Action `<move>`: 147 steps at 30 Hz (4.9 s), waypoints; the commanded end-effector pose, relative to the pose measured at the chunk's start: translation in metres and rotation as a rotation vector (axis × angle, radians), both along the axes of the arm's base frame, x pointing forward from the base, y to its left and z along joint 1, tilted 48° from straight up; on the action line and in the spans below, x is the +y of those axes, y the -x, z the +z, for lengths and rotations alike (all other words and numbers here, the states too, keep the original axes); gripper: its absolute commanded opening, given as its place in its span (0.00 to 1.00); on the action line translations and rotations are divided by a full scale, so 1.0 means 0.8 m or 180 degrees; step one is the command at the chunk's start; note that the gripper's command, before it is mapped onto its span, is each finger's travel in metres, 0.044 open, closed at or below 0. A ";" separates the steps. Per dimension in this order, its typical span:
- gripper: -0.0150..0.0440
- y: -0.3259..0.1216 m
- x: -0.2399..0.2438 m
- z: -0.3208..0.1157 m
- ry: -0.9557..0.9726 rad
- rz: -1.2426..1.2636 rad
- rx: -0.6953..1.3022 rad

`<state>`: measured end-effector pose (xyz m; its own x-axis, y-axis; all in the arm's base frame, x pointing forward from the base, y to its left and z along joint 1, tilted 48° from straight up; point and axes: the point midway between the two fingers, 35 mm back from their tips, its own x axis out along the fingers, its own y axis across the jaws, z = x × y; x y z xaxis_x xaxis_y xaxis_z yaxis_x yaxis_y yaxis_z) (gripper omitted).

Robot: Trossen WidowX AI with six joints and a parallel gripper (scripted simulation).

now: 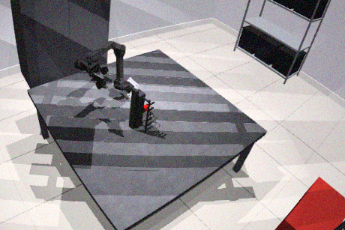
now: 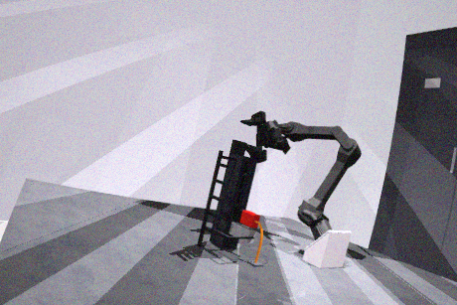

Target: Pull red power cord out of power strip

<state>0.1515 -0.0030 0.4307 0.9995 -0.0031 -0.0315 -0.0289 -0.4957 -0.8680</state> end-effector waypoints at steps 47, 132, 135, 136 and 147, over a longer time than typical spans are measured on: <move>0.53 -0.163 0.170 -0.072 -0.1288 0.1516 0.1367; 0.53 -0.148 0.031 -0.427 0.1066 -0.2927 0.3973; 0.39 -0.149 0.034 -0.426 0.1045 -0.2923 0.3970; 0.35 -0.149 0.034 -0.426 0.1045 -0.2923 0.3970; 0.25 -0.149 0.035 -0.428 0.1045 -0.2922 0.3971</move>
<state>0.2703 0.0239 0.0895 -0.0013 -0.7386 -0.6741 -0.9956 -0.0625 0.0704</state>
